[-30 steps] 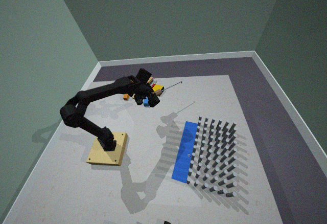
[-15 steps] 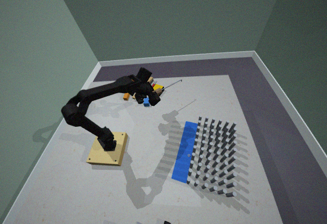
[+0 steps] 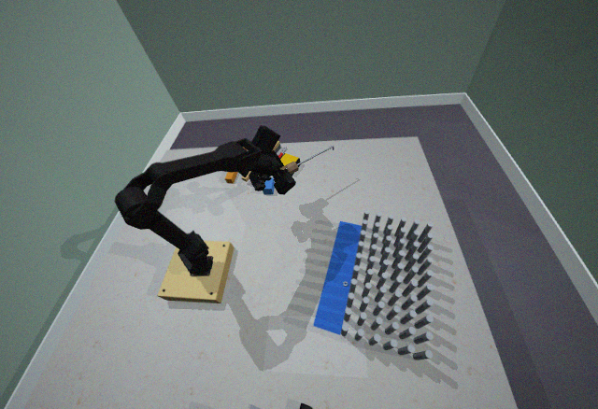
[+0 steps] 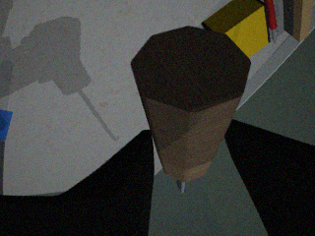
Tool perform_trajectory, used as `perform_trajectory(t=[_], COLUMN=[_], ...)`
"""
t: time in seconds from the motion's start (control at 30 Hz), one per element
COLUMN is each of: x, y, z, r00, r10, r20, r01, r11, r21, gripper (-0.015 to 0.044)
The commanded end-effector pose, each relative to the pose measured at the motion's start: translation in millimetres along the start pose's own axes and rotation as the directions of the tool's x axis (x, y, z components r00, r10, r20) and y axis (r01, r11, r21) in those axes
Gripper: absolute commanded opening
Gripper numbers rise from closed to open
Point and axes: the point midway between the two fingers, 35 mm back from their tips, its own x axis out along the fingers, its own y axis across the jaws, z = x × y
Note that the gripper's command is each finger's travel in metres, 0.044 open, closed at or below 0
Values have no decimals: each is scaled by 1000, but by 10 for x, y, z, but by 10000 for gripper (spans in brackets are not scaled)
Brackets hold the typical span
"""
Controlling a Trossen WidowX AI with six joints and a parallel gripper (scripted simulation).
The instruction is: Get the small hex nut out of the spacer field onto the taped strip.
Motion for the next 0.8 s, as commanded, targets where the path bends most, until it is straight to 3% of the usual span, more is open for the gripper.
perform_trajectory(t=[0.0,0.77], x=[50,270], y=[14,72], z=[36,130], r00=[1000,1000], r10=[-2,-2], r20=[4,4], r01=[2,2], r11=[1000,1000], r21=[-6,-6], gripper=[0,0])
